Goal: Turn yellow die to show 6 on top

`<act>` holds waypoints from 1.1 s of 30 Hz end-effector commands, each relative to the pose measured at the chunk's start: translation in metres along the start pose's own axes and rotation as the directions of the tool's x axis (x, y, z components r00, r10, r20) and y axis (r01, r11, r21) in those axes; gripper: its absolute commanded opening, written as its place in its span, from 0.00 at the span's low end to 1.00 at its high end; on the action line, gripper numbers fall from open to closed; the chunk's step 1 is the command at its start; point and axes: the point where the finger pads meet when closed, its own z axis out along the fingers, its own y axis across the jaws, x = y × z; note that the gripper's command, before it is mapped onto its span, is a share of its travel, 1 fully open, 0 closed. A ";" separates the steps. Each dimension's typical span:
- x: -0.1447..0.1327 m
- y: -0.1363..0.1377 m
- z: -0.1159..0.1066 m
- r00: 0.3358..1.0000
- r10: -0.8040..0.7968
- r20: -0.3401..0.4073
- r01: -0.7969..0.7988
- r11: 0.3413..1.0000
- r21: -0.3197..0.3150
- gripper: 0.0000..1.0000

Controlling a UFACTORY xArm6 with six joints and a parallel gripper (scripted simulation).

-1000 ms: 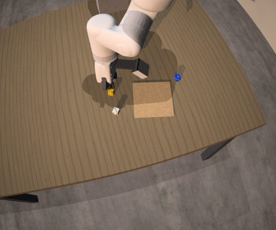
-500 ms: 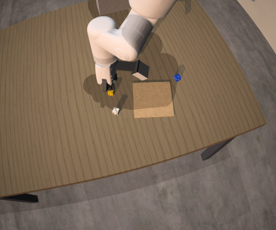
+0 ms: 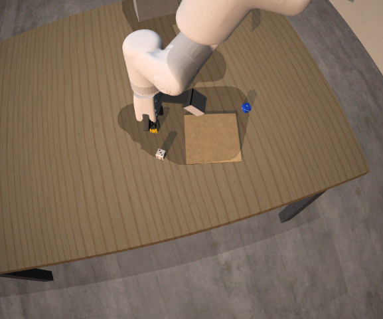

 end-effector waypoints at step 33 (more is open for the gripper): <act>0.000 0.000 0.024 1.000 0.000 0.001 0.000 1.000 -0.002 0.36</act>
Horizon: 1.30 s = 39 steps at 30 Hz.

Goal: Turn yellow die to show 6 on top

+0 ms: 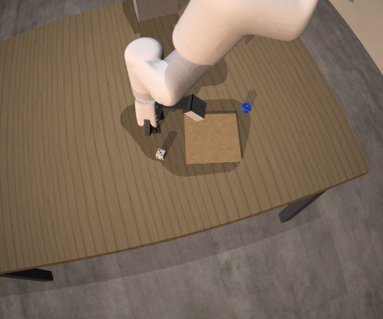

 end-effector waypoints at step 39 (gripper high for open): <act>0.000 0.000 0.006 1.000 0.000 0.000 0.000 1.000 -0.001 0.36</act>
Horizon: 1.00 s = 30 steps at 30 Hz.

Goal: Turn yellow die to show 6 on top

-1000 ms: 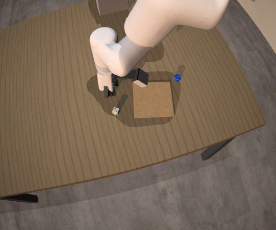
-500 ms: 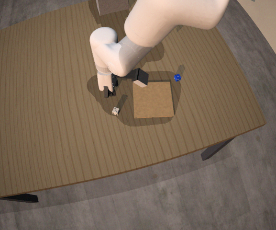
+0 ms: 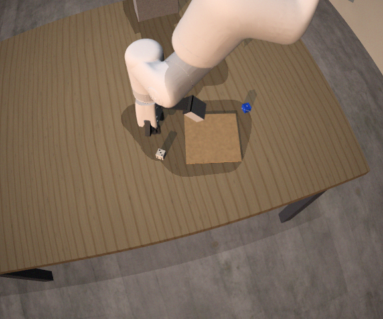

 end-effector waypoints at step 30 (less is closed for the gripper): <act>0.000 0.000 0.020 1.000 0.000 0.000 0.000 1.000 -0.001 0.36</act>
